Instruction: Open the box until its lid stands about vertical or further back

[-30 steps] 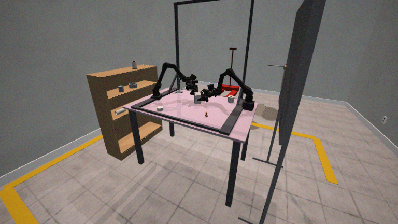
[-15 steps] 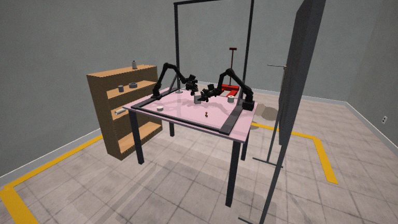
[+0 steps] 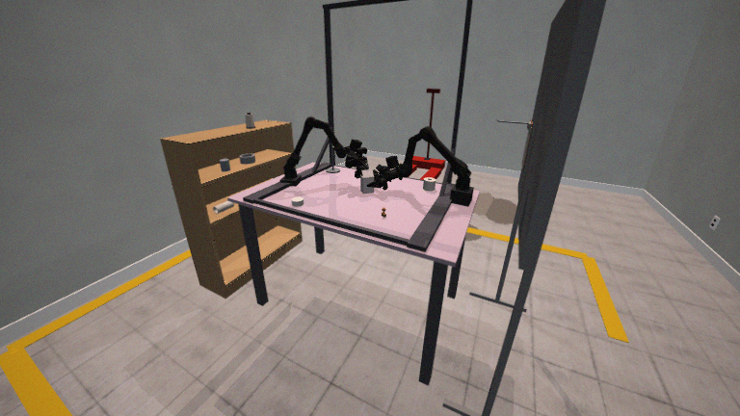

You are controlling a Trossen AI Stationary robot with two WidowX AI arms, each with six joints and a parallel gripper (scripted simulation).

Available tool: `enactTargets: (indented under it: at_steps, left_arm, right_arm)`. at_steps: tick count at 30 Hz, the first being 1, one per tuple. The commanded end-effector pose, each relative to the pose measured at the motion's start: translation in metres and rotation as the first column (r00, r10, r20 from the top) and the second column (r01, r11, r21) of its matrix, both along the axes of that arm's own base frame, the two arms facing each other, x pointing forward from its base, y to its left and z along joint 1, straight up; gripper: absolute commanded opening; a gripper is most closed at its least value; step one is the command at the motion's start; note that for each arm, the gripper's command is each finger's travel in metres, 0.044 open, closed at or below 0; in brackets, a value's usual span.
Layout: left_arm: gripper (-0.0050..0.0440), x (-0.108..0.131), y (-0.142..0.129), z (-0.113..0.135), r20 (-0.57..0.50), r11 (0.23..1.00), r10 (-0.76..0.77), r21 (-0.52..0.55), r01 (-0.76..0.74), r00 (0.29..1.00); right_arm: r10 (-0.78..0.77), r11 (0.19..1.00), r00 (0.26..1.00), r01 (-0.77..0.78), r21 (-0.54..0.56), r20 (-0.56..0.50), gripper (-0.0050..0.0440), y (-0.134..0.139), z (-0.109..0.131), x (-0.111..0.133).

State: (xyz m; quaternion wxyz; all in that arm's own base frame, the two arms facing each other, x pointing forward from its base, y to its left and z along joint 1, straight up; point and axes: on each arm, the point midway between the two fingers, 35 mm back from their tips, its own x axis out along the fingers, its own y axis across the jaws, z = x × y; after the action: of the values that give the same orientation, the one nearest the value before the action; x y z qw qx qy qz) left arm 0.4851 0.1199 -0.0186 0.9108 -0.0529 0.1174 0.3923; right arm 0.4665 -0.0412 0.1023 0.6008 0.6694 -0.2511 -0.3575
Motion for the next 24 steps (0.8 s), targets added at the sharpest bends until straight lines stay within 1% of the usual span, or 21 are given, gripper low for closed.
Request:
enactTargets:
  at_steps: [1,9,21,24]
  left_arm:
    - [0.0239,0.0047,-0.0006,0.0103,0.022,1.000,-0.005,0.001,0.005,1.000]
    - [0.0239,0.0047,-0.0006,0.0103,0.022,1.000,-0.005,0.001,0.005,1.000]
    - [0.0239,0.0047,-0.0006,0.0103,0.022,1.000,-0.005,0.001,0.005,1.000]
    - [0.0239,0.0047,-0.0006,0.0103,0.022,1.000,-0.005,0.001,0.005,1.000]
  right_arm:
    - [-0.002,1.000,1.000,0.003,-0.025,0.022,0.0050,-0.0020,0.0035,-0.0002]
    - [-0.004,0.998,0.999,0.008,-0.063,0.052,0.0050,-0.0043,0.0051,-0.0005]
    - [-0.003,0.997,0.998,0.008,-0.073,0.061,0.0050,-0.0050,0.0054,0.0000]
    - [-0.001,0.996,0.997,0.008,-0.090,0.075,0.0050,-0.0062,0.0057,0.0010]
